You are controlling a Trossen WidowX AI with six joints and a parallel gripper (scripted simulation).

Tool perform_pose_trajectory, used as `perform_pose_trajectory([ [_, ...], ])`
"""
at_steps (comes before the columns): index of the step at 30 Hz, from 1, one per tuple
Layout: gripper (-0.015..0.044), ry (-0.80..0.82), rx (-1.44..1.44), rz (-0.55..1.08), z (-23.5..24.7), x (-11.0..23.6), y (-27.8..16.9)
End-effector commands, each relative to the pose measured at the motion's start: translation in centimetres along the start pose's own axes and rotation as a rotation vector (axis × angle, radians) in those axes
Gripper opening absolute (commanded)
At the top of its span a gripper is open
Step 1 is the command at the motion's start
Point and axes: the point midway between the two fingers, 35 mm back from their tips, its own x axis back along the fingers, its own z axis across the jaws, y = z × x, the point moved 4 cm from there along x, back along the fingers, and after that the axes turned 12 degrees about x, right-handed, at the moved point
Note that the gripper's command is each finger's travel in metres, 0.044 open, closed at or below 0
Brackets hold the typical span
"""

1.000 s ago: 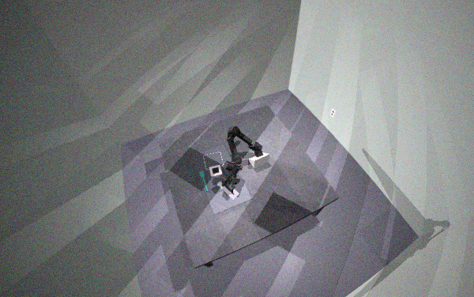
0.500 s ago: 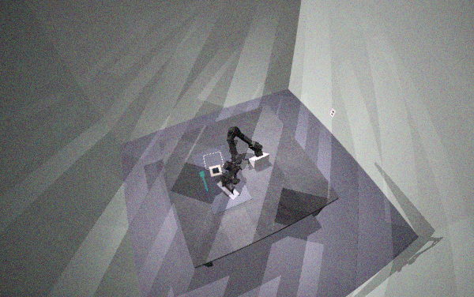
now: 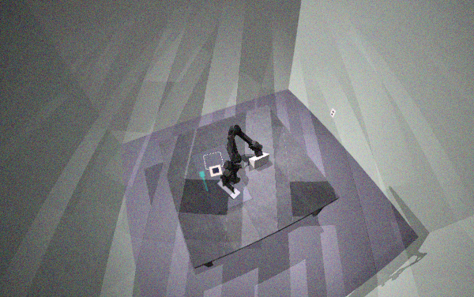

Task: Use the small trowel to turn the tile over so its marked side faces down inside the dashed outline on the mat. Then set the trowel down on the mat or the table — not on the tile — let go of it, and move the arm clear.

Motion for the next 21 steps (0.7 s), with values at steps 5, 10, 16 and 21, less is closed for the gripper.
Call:
perform_pose_trajectory([
  [5,0.0000,-0.022,-0.018,0.012,-3.2,2.7,-1.0],
  [10,0.0000,-0.020,-0.034,0.024,-3.2,2.5,-1.2],
  [16,0.0000,-0.003,-0.183,0.141,-3.3,1.4,-3.5],
  [21,0.0000,0.010,-0.313,0.242,-3.1,0.5,-5.5],
])
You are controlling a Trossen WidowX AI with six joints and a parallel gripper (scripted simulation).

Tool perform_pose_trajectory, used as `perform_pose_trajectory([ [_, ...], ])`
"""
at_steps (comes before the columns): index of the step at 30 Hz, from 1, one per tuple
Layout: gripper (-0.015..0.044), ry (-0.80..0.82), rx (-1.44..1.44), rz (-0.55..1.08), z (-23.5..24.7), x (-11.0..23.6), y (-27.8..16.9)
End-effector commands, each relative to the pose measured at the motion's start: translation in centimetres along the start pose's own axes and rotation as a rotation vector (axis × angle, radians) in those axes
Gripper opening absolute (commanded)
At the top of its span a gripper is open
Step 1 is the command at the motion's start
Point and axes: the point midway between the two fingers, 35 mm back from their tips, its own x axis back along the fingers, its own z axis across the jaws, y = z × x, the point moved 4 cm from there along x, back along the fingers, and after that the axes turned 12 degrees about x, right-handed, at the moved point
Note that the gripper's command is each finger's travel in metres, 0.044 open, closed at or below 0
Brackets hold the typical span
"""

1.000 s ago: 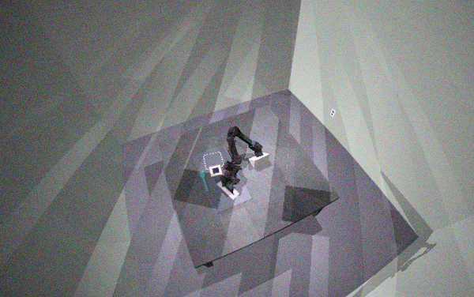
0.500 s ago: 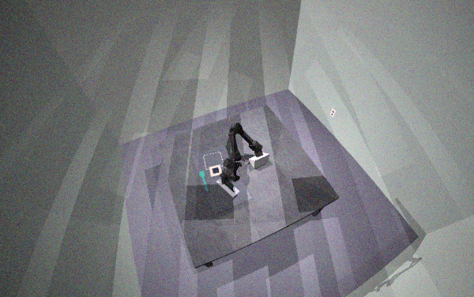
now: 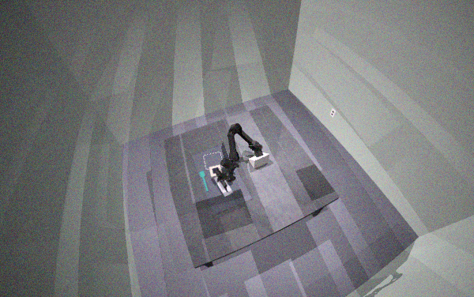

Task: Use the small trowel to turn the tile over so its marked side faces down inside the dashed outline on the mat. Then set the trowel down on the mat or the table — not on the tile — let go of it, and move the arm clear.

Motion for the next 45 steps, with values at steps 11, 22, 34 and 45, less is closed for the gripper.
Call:
perform_pose_trajectory([
  [11,0.0000,0.007,-0.221,0.166,-0.7,-1.7,-3.0],
  [22,0.0000,0.007,-0.221,0.166,0.1,-2.4,-2.8],
  [34,0.0000,0.007,-0.221,0.166,1.5,-3.7,-2.5],
  [45,0.0000,0.007,-0.220,0.167,2.4,-4.2,-2.5],
])
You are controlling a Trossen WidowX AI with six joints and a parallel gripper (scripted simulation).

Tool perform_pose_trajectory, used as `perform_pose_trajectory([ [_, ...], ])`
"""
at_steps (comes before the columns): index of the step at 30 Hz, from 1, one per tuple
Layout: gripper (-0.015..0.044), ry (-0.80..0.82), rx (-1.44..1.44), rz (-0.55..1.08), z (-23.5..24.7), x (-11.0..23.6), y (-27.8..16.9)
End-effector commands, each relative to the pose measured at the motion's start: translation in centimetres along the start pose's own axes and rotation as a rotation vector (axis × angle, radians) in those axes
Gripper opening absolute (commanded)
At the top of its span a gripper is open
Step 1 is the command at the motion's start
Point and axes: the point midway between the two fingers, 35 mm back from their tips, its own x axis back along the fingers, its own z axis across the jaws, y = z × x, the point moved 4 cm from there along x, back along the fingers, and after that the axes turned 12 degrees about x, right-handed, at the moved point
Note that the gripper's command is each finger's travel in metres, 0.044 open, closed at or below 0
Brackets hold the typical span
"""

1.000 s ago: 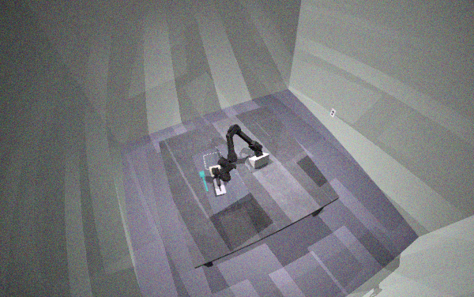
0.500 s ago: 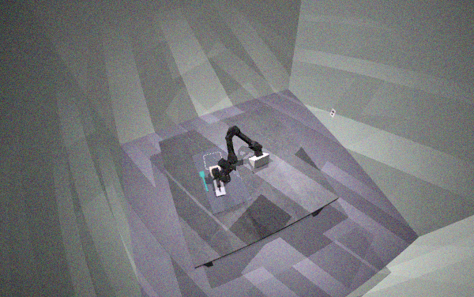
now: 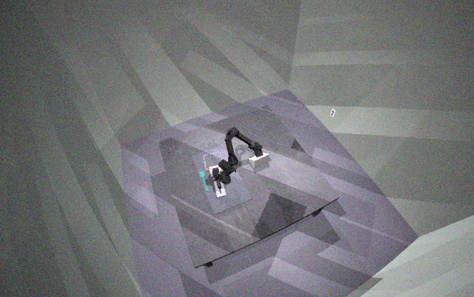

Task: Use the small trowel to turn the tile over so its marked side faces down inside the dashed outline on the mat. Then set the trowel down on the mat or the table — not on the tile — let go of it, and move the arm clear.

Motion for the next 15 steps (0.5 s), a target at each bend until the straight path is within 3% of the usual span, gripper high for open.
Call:
perform_pose_trajectory([
  [1,0.0000,-0.009,-0.005,-0.006,0.0,-0.1,-0.3],
  [15,0.0000,-0.008,-0.004,-0.006,0.3,0.0,-2.6],
])
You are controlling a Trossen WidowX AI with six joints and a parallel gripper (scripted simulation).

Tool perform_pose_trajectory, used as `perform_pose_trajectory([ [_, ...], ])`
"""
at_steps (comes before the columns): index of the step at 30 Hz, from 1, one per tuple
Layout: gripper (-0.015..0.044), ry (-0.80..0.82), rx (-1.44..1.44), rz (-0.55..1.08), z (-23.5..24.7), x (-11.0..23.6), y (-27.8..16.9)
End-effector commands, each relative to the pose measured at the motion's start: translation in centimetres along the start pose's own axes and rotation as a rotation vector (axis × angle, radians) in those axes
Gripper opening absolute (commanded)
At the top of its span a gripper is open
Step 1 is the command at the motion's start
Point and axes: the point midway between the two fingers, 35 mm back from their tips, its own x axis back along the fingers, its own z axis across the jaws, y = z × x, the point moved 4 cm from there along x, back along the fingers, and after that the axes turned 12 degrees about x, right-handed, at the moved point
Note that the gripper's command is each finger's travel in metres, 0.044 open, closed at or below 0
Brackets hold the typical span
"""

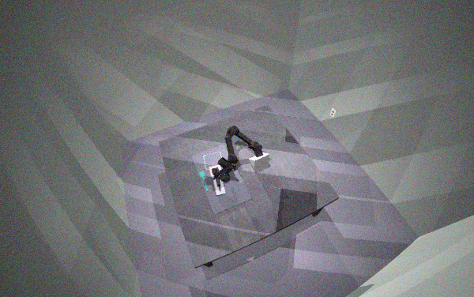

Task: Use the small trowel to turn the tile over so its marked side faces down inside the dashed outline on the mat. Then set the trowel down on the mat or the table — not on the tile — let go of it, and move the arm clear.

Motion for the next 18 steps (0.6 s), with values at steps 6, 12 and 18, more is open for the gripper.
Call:
perform_pose_trajectory([
  [6,0.0000,-0.002,-0.004,0.003,0.2,0.1,-1.7],
  [12,0.0000,-0.003,-0.003,0.004,0.4,0.2,-2.7],
  [18,0.0000,-0.001,0.006,0.012,0.3,0.3,-2.9],
])
